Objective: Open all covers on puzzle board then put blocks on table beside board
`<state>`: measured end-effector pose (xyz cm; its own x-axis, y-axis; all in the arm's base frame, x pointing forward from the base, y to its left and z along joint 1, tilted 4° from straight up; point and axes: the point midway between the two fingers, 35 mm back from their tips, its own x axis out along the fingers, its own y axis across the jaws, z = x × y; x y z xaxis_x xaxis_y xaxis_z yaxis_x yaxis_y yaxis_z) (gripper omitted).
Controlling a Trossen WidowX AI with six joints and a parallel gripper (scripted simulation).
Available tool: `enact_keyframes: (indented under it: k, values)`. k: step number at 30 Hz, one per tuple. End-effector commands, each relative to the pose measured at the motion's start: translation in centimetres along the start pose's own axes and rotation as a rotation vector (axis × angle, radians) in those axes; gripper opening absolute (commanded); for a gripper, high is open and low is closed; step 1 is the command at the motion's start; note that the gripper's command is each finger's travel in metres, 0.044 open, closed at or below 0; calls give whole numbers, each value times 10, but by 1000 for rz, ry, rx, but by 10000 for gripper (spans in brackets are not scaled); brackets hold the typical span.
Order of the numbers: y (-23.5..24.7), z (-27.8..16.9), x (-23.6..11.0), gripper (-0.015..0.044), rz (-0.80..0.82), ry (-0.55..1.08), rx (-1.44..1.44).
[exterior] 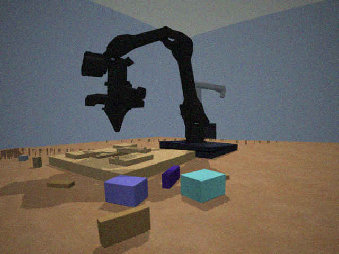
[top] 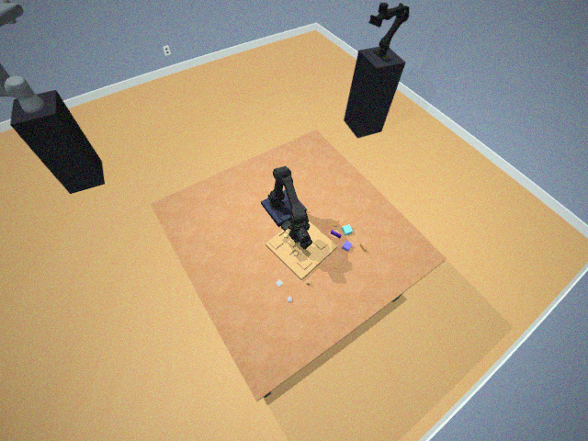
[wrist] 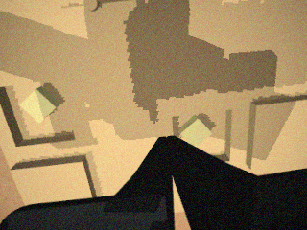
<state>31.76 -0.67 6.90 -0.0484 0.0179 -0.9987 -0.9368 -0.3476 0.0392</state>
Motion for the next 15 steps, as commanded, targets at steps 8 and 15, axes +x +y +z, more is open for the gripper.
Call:
enact_keyframes:
  k: [8, 15]
  values:
    - [-1, 0, 5, 0, -1, -4, -4]
    - [-2, 0, 12, 0, -1, -4, -4]
